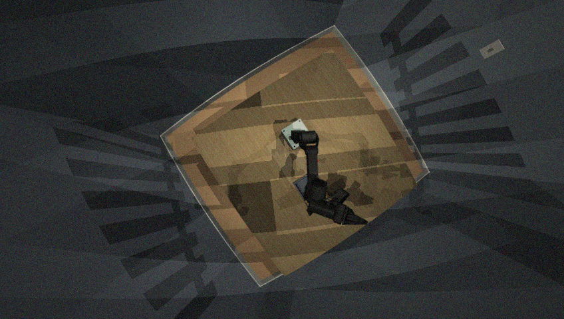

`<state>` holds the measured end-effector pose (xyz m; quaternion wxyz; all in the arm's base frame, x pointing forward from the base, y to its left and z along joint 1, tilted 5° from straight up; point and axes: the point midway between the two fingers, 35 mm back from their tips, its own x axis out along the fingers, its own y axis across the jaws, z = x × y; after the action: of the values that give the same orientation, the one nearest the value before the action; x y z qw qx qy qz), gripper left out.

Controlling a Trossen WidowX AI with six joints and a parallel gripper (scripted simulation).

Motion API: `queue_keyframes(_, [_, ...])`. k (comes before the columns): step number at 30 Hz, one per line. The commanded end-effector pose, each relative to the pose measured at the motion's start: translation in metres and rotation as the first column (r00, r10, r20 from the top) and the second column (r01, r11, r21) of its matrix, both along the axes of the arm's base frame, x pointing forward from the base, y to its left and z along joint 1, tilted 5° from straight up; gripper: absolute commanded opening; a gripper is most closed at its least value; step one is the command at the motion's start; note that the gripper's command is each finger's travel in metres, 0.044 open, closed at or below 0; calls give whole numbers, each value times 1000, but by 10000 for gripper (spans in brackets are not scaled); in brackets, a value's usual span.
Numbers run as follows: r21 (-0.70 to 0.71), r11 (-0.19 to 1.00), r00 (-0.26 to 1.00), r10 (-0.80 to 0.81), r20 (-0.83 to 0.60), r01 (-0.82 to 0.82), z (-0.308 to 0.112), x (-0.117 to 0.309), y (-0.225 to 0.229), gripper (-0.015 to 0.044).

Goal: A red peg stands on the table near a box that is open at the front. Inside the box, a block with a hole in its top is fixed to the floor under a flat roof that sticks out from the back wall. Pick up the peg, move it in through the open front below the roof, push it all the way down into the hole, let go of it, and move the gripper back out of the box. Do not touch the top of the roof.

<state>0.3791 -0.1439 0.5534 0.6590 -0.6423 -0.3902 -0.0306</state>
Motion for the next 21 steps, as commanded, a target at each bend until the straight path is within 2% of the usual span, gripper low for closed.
queue_keyframes(1, [143, 988, 992, 78, -96, -63, -7, 3, 1, 440])
queue_keyframes(11, [494, 859, 914, 301, -271, -136, -36, 11, 3, 440])
queue_keyframes(21, [788, 609, 784, 531, -323, -87, -70, 18, 7, 440])
